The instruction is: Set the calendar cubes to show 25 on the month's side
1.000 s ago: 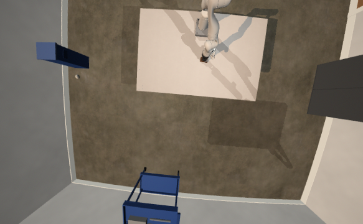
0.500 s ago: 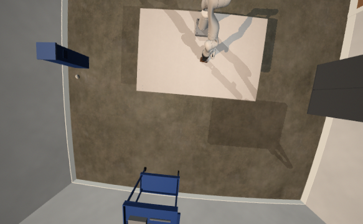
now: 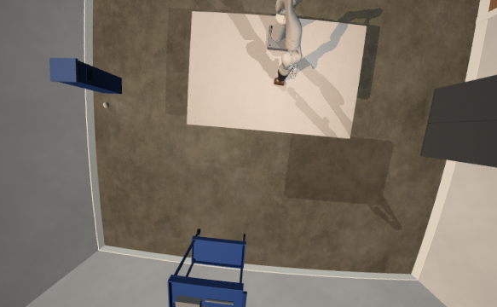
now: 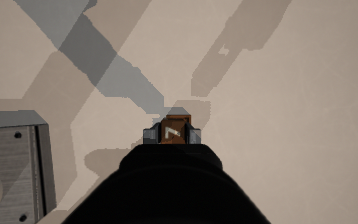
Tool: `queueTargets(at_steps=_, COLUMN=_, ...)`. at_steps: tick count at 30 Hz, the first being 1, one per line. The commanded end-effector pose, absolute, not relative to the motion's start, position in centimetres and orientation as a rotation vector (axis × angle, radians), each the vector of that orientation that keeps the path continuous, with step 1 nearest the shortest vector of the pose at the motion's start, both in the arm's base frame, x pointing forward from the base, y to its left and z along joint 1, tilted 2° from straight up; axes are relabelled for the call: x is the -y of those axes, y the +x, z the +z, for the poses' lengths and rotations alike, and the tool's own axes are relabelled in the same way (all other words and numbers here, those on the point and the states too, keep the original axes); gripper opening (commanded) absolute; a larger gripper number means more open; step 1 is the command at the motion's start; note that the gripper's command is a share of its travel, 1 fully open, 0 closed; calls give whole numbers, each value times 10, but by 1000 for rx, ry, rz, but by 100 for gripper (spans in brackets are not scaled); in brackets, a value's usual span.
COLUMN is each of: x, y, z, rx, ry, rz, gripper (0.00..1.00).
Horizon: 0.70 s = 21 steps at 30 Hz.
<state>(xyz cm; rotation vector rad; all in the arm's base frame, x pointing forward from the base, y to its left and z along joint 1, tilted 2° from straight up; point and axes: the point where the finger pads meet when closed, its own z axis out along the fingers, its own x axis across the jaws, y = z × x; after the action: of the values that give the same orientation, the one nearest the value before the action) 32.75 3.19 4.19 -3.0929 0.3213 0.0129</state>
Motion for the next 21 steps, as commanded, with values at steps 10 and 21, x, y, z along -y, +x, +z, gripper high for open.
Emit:
queueTargets(at_steps=10, x=-26, y=336, z=94, rx=-338, ry=-3090, rz=-33, gripper=60)
queueTargets(at_steps=21, x=-26, y=335, z=110, rx=-338, ry=-3090, rz=-33, gripper=60)
